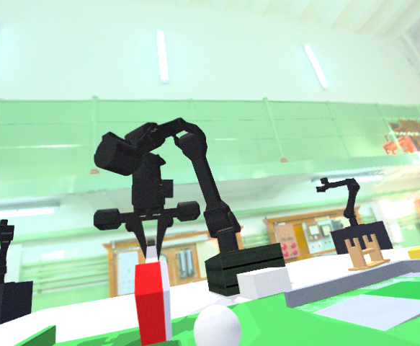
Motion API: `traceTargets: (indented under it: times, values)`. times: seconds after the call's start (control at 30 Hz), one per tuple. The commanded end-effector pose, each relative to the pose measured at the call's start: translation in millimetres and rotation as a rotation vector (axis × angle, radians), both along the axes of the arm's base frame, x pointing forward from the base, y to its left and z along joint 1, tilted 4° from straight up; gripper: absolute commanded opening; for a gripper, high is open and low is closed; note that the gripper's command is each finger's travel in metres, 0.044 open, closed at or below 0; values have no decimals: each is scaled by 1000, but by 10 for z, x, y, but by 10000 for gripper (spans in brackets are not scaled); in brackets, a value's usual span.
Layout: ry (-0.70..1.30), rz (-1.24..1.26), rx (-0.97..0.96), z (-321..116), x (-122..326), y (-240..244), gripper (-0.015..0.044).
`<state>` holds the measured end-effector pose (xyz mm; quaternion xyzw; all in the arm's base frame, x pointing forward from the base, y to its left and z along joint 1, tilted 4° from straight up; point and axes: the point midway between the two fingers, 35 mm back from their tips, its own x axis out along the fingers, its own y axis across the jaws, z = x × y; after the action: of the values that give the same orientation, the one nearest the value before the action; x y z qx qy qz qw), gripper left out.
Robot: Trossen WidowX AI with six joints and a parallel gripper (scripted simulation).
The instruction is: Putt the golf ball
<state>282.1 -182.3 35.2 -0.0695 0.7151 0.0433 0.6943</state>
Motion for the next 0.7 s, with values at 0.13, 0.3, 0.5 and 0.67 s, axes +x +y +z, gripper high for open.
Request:
traceTargets:
  times: [0.13,0.3,0.5,0.67]
  values:
    - [5,1,0,-145,-11,-7,0]
    - [5,1,0,-214,-16,-8,0]
    - [3,-2,2,-183,-14,-2,0]
    - [3,-2,2,-183,-14,-2,0]
